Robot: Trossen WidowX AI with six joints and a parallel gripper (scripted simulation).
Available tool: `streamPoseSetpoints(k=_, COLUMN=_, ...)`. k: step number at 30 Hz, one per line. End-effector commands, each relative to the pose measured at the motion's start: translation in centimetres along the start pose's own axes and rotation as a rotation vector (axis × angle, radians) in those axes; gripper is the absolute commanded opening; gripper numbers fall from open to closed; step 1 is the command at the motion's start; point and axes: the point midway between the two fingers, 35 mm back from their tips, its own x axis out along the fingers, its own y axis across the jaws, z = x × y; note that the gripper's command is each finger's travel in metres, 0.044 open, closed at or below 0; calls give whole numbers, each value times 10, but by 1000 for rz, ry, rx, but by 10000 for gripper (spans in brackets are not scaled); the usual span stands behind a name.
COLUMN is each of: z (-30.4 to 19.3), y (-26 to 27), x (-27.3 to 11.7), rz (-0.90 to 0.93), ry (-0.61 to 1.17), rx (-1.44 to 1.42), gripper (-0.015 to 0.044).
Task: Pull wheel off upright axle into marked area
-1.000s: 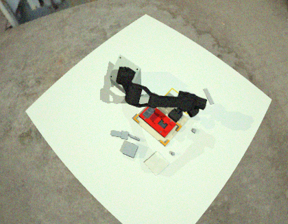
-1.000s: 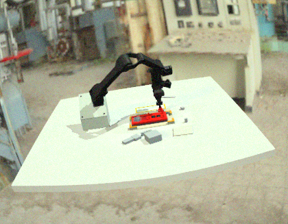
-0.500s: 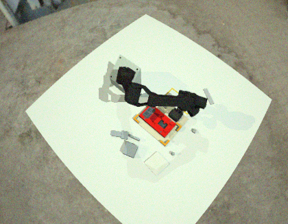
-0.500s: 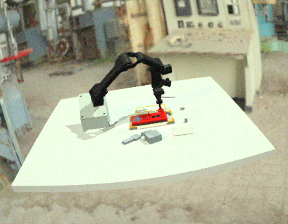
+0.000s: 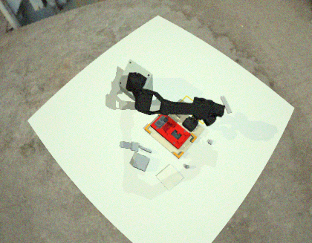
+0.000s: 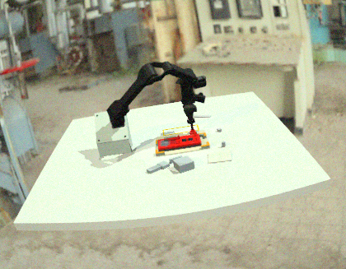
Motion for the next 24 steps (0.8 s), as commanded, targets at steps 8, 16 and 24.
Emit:
streamPoseSetpoints(k=8, z=-3, y=2, x=-25, rz=1, ry=-3, rx=-4, gripper=0)
streamPoseSetpoints(k=16, z=-21, y=40, x=-31, rz=11, ry=-7, rx=-2, gripper=0)
streamPoseSetpoints(k=24, z=-44, y=79, x=-34, rz=14, ry=-9, rx=2, gripper=0)
